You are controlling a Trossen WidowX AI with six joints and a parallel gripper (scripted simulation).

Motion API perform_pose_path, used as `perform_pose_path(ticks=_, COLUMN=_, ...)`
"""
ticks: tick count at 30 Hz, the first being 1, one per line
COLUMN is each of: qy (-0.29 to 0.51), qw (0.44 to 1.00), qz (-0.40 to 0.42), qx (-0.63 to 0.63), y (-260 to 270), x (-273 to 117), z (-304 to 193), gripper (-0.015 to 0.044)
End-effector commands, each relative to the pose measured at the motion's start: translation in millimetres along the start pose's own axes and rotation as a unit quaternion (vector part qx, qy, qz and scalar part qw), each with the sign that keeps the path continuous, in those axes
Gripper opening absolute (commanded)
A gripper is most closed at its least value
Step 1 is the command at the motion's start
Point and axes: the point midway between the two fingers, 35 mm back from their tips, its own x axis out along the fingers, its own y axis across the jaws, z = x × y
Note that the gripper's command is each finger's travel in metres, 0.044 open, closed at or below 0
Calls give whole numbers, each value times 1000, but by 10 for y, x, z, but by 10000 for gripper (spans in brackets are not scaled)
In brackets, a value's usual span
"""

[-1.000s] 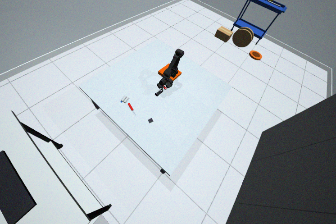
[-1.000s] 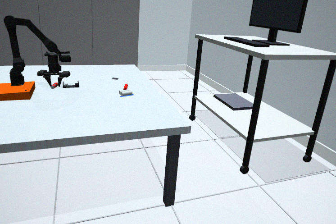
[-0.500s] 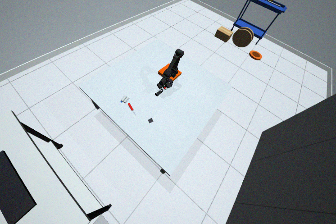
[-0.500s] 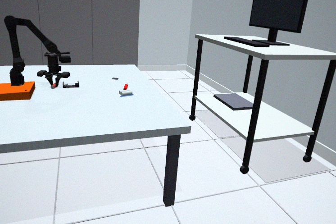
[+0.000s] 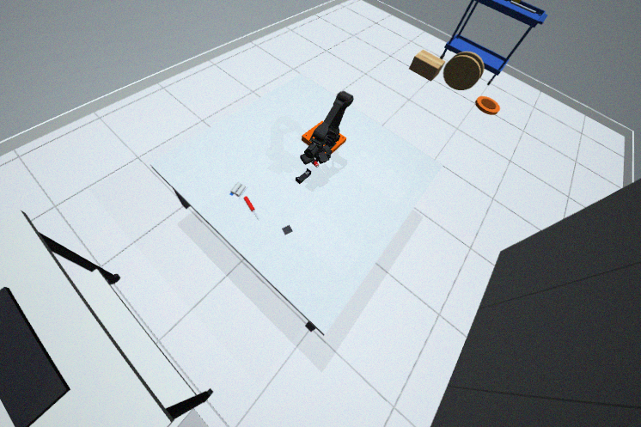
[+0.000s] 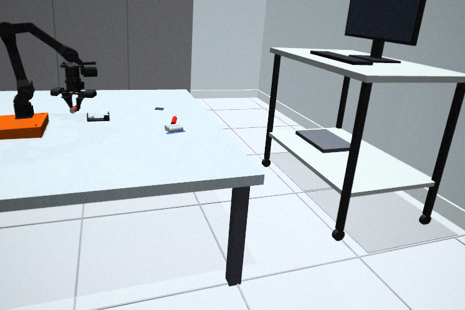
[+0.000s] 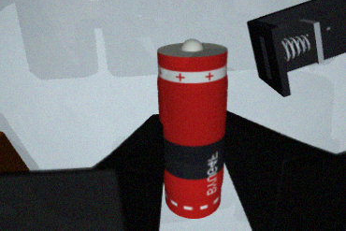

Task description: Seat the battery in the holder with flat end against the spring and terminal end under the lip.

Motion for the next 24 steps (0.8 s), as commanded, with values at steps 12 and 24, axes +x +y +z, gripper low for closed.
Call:
perform_pose_path(ticks=12, qy=0, qw=959, qz=-1, qx=283, y=-429, x=-206, z=155, gripper=87)
perform_pose_path(ticks=24, qy=-3, qw=833, qz=-2, qx=553, y=-869, x=-311, z=306, gripper=87)
